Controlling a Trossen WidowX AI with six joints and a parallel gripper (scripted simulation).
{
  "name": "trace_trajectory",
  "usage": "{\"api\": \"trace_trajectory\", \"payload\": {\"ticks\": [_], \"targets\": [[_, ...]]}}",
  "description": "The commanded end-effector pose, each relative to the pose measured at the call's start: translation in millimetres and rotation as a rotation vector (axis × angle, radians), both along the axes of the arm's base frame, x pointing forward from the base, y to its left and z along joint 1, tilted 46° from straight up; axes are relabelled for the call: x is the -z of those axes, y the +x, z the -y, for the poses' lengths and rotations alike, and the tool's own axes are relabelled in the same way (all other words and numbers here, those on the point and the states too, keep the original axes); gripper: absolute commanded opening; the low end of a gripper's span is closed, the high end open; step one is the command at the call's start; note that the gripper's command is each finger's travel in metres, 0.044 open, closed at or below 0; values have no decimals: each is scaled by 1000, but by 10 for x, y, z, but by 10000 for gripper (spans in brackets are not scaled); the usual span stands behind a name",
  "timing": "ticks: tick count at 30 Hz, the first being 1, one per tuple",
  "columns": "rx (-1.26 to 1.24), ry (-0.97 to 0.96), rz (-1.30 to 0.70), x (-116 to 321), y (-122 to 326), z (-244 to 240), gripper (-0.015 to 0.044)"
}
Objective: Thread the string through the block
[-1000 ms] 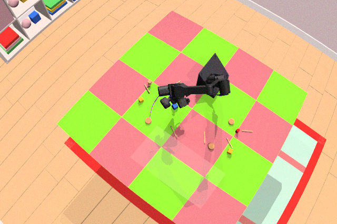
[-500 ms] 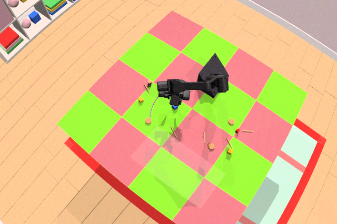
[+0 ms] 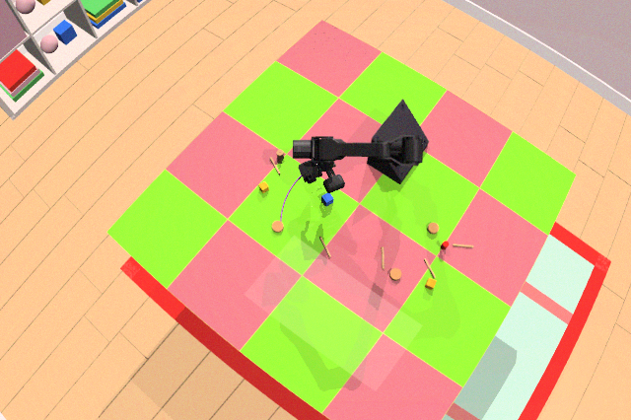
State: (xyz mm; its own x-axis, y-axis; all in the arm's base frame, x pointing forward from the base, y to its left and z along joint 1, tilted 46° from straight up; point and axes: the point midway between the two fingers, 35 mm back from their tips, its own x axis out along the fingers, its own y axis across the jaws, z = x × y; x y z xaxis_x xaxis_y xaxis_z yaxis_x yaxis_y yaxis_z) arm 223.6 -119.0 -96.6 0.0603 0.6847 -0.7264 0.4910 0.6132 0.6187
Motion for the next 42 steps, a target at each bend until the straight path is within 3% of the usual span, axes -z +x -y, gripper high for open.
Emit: {"api": "trace_trajectory", "payload": {"ticks": [1,32,42], "targets": [[671,44,-657,214,-287,144,440],[2147,146,-2056,513,-853,338,440],[2166,147,-2074,516,-860,339,440]]}}
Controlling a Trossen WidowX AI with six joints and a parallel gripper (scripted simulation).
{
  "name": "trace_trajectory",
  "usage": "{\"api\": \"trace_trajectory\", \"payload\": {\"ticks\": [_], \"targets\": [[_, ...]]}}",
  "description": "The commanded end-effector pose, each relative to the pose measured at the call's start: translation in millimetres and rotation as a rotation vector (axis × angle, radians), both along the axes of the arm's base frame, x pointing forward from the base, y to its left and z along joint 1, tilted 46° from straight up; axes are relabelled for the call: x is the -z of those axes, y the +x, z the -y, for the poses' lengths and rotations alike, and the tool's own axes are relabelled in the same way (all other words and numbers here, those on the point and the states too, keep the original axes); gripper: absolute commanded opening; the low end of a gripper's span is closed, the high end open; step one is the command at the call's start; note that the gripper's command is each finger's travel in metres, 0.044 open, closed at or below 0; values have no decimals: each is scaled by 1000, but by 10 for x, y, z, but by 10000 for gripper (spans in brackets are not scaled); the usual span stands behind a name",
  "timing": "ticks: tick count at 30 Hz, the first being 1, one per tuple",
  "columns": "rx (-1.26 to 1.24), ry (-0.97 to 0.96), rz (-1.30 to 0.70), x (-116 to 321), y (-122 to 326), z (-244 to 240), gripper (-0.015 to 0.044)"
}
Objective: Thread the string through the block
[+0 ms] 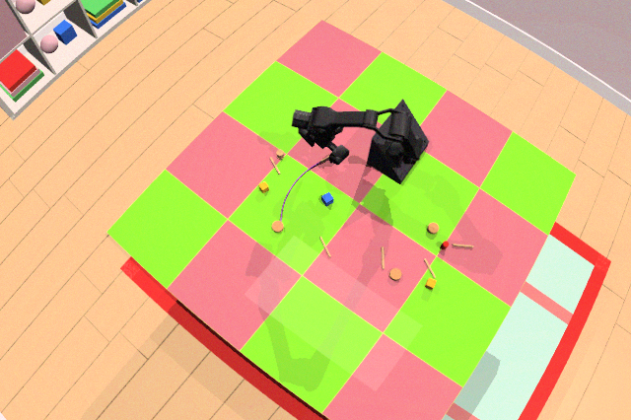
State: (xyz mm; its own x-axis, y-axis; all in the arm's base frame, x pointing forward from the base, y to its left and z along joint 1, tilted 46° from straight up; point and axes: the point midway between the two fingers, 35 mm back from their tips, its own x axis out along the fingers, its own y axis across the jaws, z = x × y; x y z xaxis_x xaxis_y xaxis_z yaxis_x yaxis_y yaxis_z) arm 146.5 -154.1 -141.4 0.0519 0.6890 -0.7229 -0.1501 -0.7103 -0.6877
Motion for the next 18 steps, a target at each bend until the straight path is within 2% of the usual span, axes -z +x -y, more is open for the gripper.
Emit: {"api": "trace_trajectory", "payload": {"ticks": [1,7,18], "targets": [[151,18,-166,68,-89,-13,440],[151,18,-166,68,-89,-13,440],[151,18,-166,68,-89,-13,151]]}}
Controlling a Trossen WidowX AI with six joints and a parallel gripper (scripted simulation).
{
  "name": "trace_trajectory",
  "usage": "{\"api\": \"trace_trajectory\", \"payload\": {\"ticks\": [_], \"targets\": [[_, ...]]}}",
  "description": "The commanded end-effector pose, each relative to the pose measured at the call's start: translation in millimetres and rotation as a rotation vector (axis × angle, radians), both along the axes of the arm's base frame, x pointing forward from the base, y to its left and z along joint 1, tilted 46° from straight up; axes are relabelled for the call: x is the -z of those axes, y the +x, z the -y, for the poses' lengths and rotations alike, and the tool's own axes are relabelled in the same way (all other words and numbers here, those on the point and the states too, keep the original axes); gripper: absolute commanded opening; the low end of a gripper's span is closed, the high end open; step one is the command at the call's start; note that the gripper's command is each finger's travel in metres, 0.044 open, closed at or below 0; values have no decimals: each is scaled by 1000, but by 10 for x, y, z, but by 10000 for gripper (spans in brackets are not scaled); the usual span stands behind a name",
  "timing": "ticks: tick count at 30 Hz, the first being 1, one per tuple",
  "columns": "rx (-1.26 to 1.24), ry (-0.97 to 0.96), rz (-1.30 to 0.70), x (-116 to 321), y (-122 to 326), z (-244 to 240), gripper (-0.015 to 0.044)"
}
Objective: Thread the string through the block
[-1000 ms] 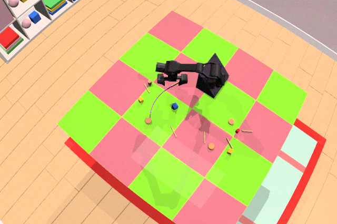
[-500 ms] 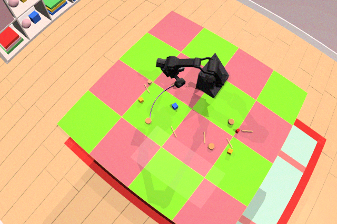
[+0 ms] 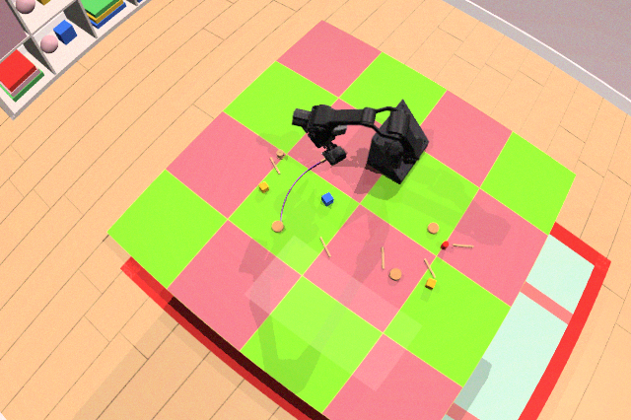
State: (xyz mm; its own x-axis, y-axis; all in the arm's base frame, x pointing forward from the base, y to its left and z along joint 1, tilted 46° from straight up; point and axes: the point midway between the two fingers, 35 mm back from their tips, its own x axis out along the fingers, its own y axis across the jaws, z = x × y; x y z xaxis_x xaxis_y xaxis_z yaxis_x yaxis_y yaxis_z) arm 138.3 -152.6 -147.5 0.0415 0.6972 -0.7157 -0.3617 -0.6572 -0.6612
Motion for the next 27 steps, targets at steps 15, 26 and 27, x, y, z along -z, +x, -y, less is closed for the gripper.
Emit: {"api": "trace_trajectory", "payload": {"ticks": [15,26,27], "targets": [[0,-3,-6,50,-1,-34,121],[0,-2,-6,186,14,-158,121],[0,-2,-5,198,15,-169,121]]}}
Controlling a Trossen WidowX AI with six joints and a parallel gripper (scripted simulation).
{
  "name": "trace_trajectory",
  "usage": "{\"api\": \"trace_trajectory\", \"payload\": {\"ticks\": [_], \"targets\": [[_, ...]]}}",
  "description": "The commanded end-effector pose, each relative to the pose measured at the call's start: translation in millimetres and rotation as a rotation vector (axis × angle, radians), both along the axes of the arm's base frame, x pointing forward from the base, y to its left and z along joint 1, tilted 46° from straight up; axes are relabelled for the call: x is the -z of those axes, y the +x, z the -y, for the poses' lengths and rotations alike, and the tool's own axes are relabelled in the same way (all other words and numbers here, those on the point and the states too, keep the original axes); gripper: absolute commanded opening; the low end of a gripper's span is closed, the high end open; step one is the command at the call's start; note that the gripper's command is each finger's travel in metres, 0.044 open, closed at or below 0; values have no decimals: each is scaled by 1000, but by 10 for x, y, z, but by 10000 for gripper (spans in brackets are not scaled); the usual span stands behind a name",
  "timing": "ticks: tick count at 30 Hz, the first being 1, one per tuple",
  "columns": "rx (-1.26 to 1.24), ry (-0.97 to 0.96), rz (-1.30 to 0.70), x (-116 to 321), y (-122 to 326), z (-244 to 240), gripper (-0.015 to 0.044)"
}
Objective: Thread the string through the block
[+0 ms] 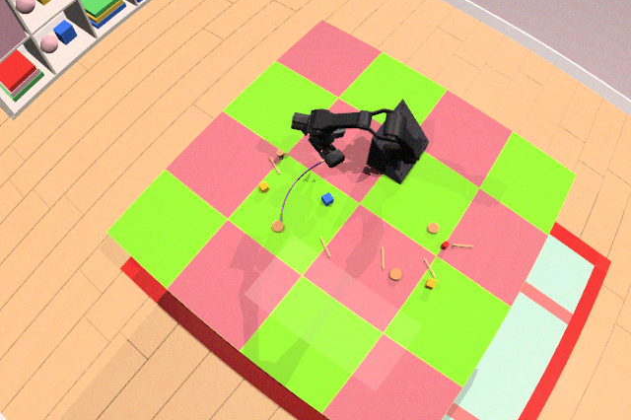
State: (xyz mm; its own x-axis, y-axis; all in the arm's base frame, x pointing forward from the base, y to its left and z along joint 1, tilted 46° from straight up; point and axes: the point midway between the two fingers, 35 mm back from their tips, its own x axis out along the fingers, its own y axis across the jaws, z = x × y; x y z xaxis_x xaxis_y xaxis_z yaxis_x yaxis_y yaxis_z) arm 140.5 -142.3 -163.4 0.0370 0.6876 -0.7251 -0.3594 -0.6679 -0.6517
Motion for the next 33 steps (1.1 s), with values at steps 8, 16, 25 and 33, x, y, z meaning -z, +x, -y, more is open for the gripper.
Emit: {"api": "trace_trajectory", "payload": {"ticks": [8,16,25,33], "targets": [[5,12,-4,132,-1,-160,121],[5,12,-3,220,-1,-255,121],[5,13,-3,277,-3,-322,121],[-1,8,-2,273,-3,-304,16]]}}
